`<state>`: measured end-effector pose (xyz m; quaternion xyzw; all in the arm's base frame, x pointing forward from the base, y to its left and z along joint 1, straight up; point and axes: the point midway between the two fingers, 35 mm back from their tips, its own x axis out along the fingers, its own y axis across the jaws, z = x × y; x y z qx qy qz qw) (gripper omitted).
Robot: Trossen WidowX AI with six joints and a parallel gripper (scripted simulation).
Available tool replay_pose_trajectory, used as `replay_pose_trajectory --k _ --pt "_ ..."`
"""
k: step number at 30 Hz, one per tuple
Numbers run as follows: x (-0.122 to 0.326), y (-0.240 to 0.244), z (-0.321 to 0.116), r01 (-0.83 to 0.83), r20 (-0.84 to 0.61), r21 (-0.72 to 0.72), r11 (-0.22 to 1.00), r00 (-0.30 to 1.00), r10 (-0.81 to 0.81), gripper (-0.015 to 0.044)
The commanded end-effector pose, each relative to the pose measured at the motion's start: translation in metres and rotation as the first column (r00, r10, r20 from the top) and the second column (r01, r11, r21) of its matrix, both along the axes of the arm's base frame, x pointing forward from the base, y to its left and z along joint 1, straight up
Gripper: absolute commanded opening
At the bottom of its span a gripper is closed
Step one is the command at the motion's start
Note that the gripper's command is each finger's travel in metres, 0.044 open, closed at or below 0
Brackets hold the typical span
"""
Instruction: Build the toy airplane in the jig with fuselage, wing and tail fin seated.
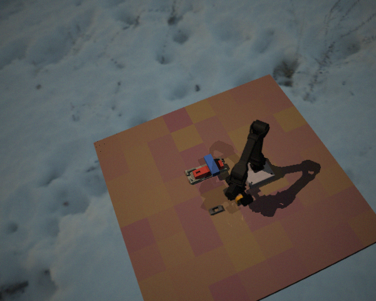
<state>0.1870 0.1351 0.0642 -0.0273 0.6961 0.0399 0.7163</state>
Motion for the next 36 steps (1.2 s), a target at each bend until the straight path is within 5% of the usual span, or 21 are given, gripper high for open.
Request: replay_pose_trajectory --k 1,28,36 --pt "-0.001 0.000 -0.008 0.005 -0.005 0.000 1.000 1.000 -0.005 0.0440" --pt "-0.001 0.000 -0.050 0.005 -0.005 -0.001 1.000 1.000 -0.005 0.0440" --pt "-0.001 0.000 -0.050 0.005 -0.005 -0.001 1.000 1.000 -0.005 0.0230"
